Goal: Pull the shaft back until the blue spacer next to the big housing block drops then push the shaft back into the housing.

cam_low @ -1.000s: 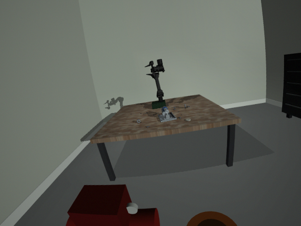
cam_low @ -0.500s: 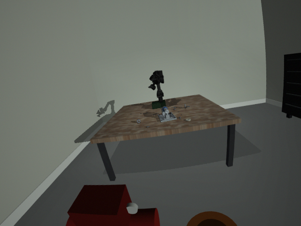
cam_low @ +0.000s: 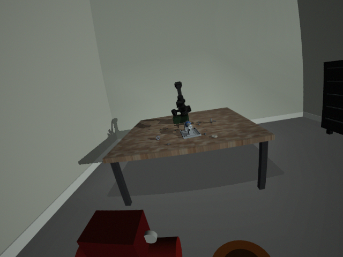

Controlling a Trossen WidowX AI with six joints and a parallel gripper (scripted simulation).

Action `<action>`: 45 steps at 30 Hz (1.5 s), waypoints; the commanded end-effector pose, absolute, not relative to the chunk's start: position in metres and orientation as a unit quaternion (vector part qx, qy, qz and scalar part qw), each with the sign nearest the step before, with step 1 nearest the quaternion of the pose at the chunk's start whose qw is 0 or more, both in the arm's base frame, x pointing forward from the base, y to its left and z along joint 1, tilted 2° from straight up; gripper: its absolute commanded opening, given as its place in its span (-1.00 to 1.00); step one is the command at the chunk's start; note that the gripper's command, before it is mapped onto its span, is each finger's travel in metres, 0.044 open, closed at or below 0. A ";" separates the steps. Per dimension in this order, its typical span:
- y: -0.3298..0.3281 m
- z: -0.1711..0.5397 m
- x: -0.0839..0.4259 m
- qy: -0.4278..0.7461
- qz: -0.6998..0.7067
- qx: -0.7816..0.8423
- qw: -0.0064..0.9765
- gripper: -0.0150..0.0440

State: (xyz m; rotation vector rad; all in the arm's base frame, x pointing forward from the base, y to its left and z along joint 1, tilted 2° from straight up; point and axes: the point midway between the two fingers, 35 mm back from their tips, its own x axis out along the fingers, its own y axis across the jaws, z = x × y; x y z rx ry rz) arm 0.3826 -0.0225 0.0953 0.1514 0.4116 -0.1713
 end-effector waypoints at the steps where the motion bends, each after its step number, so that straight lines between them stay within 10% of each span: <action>1: 0.003 0.043 0.344 0.260 0.047 -0.018 0.964 1.00; 45: 0.007 0.041 0.342 0.261 0.052 -0.021 0.964 1.00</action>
